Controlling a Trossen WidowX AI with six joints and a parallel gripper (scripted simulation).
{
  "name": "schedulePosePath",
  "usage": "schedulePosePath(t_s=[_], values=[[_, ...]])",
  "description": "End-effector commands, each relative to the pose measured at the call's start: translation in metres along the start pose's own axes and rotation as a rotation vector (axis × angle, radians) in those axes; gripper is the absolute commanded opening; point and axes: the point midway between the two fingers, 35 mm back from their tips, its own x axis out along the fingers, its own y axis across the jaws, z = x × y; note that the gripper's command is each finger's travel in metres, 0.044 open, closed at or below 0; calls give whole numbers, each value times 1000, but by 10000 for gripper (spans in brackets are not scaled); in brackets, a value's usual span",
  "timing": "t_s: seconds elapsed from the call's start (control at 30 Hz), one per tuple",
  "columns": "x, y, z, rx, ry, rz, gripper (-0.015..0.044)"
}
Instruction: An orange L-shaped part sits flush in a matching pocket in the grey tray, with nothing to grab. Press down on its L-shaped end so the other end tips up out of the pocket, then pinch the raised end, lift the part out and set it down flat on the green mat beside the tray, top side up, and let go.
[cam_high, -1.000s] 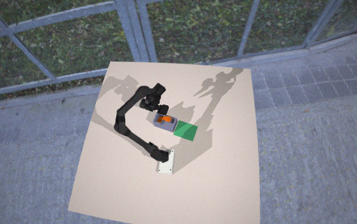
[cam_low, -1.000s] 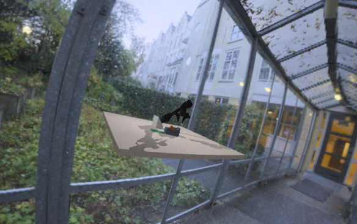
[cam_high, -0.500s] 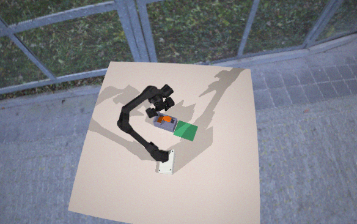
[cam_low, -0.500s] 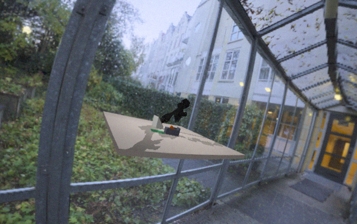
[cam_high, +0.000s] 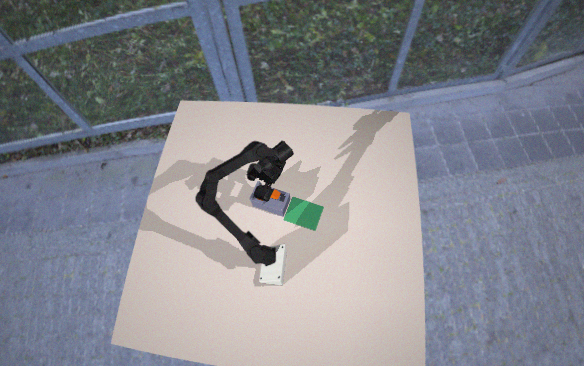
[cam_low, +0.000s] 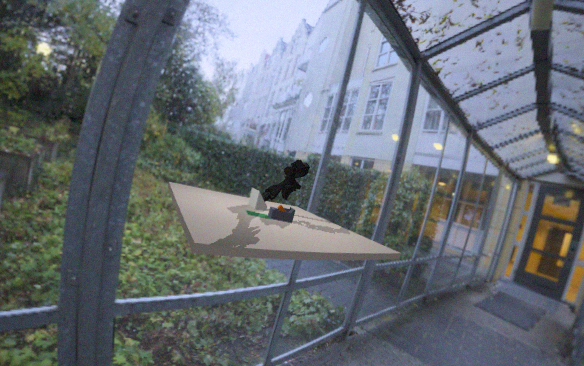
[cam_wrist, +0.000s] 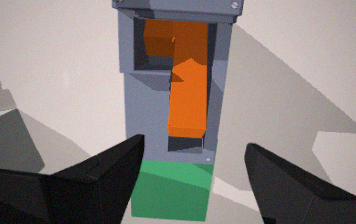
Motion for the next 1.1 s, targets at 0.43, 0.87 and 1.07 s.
schedulePosePath(t_s=[0.43,0.87,1.07], values=[[37,0,0,-15,0,5,280],[59,0,0,-16,-1,4,280],[69,1,0,-16,-2,5,280]])
